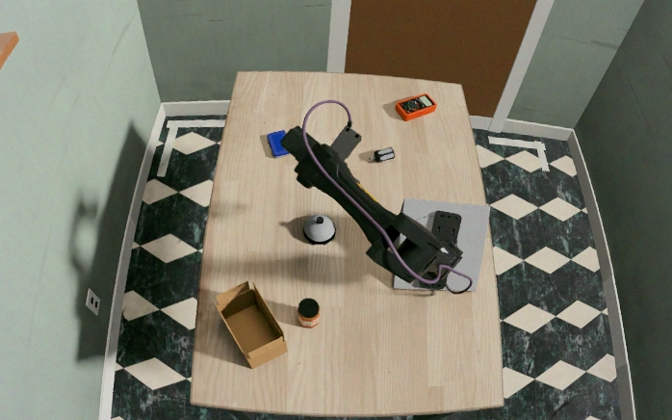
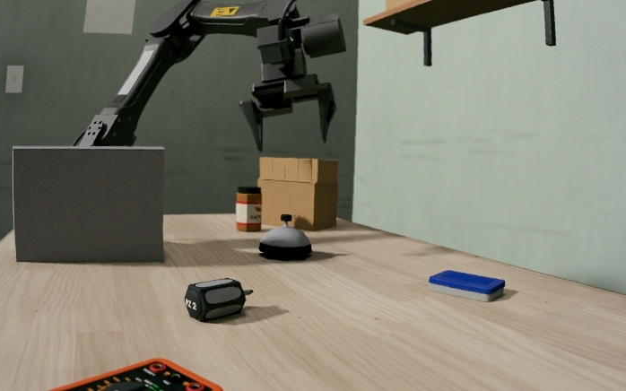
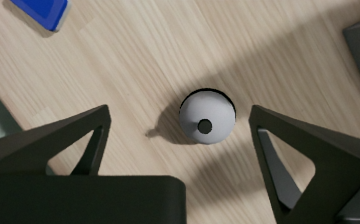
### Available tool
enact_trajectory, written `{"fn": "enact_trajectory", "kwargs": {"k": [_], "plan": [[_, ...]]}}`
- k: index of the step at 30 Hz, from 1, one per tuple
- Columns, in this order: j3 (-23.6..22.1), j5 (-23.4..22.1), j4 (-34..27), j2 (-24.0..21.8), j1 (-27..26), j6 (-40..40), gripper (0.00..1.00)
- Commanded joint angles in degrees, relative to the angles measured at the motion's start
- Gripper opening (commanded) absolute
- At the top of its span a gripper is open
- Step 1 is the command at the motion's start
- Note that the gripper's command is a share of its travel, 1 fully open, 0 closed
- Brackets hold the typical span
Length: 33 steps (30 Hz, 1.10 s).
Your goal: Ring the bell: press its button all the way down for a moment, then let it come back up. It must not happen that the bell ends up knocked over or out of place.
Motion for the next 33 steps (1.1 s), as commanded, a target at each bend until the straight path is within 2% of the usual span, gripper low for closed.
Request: {"fn": "enact_trajectory", "kwargs": {"k": [1,8,16,19,21,24,25,27,30,32,33], "plan": [[0.58,0.63,-0.18,-0.66,-0.96,-0.14,1.00],[1.15,-0.90,-0.80,0.84,-0.44,-3.16,1.00],[1.53,-3.94,-1.72,1.80,-0.88,-20.03,1.00],[1.70,-4.01,-1.92,1.95,-0.92,-20.32,1.00],[1.74,-5.40,-2.37,2.41,-1.01,-28.05,1.00],[2.05,-6.28,-2.94,2.90,-1.07,-32.73,1.00],[1.93,-7.03,-3.03,3.03,-1.05,-36.90,1.00],[2.38,-7.19,-3.55,3.42,-1.14,-37.60,1.00],[2.30,-8.84,-3.93,3.85,-1.13,-46.63,1.00],[2.77,-8.99,-4.48,4.26,-1.21,-47.36,1.00],[2.61,-9.79,-4.53,4.36,-1.19,-51.80,1.00]]}}
